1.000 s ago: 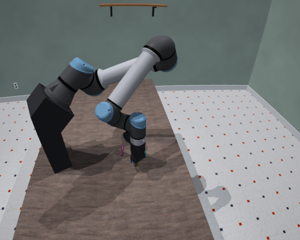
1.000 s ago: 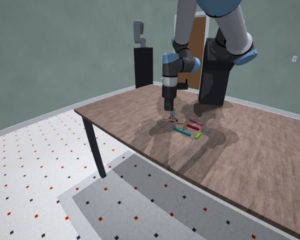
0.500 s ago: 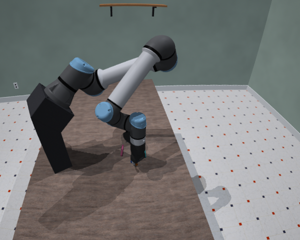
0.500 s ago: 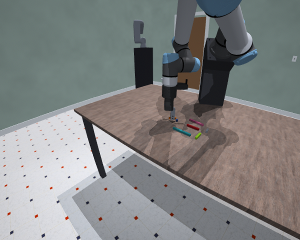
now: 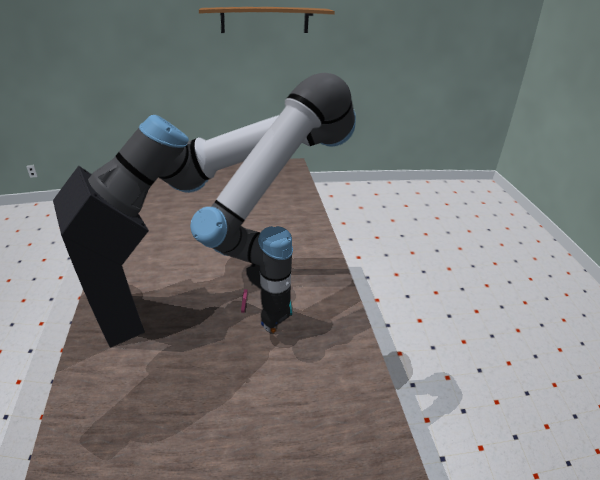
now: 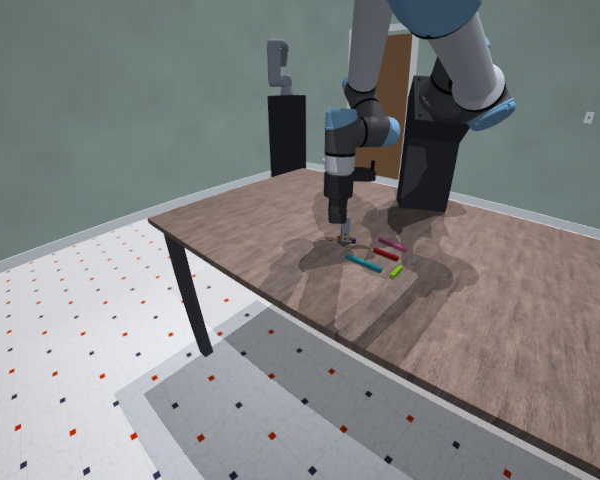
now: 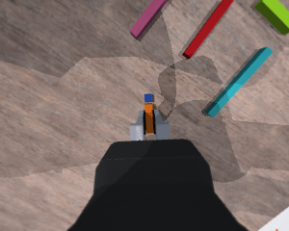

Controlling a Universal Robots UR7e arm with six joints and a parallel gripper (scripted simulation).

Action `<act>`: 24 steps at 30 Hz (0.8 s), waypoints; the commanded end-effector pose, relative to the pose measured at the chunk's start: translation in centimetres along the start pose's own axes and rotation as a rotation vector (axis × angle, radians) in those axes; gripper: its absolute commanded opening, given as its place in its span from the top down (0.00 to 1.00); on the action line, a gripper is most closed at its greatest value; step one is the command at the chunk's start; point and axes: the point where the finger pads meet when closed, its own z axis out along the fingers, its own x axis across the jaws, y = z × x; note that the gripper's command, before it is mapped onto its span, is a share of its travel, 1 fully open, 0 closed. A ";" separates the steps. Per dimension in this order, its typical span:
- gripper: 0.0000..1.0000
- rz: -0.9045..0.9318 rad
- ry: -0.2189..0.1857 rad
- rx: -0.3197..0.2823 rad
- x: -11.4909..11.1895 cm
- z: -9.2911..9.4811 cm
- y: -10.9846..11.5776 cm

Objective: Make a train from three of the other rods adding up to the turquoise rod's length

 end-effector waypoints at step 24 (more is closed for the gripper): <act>0.76 0.000 0.000 -0.001 0.0 0.6 0.0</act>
